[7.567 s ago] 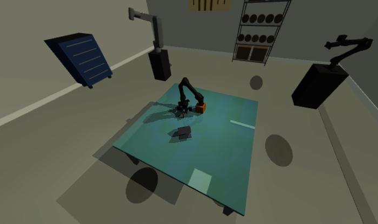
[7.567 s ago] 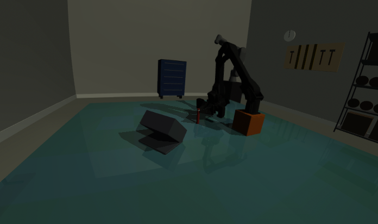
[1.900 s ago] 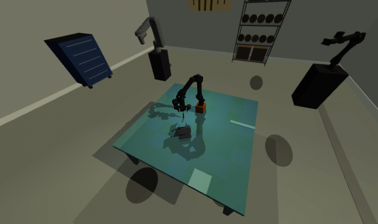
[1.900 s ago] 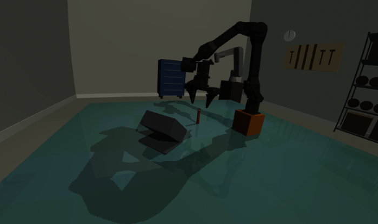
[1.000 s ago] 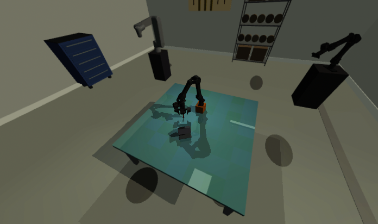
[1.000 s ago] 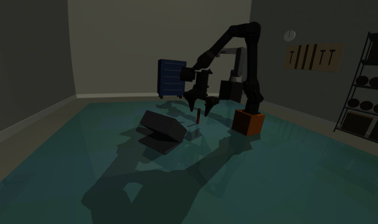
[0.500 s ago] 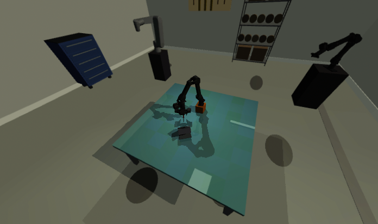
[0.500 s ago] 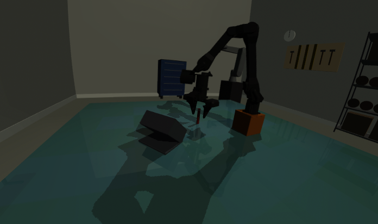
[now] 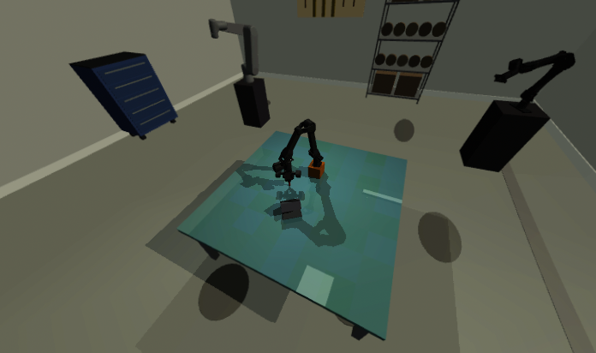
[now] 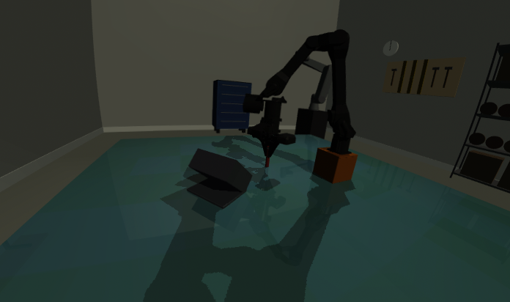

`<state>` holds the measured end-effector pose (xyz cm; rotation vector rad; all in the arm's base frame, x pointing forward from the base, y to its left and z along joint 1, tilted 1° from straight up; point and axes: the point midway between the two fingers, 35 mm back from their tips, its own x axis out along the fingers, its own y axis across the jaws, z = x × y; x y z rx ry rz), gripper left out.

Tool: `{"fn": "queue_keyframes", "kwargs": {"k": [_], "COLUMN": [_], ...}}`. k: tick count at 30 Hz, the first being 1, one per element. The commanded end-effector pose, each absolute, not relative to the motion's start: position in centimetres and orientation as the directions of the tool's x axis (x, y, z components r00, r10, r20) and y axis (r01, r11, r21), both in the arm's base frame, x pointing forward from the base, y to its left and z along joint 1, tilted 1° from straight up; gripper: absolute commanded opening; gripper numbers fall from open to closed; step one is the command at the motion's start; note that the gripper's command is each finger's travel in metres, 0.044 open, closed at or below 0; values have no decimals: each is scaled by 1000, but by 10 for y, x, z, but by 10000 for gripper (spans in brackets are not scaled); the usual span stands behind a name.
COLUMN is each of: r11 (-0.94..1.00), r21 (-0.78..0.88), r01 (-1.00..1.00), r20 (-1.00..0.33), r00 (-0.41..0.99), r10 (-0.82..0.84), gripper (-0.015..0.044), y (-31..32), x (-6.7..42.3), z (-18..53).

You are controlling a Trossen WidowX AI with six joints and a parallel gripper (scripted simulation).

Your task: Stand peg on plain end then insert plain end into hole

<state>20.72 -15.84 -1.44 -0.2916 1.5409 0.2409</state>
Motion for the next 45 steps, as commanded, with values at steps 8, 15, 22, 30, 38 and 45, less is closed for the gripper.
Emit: {"fn": "queue_keyframes", "kwargs": {"k": [8, 15, 22, 30, 38, 45], "r11": [942, 942, 941, 942, 954, 964], "r21": [-35, -36, -37, -36, -19, 3], "r01": [-333, -334, -336, -334, -298, -265], "r20": [-999, -999, -999, -999, -996, -988], "r00": [21, 19, 17, 21, 85, 149], "r10": [-30, -32, -33, -31, 6, 45], "gripper": [0, 0, 0, 0, 0, 0], "y": [-159, -159, -156, -154, -150, -147], "x": [208, 209, 208, 208, 220, 232], "z": [-11, 18, 53, 65, 66, 68]}}
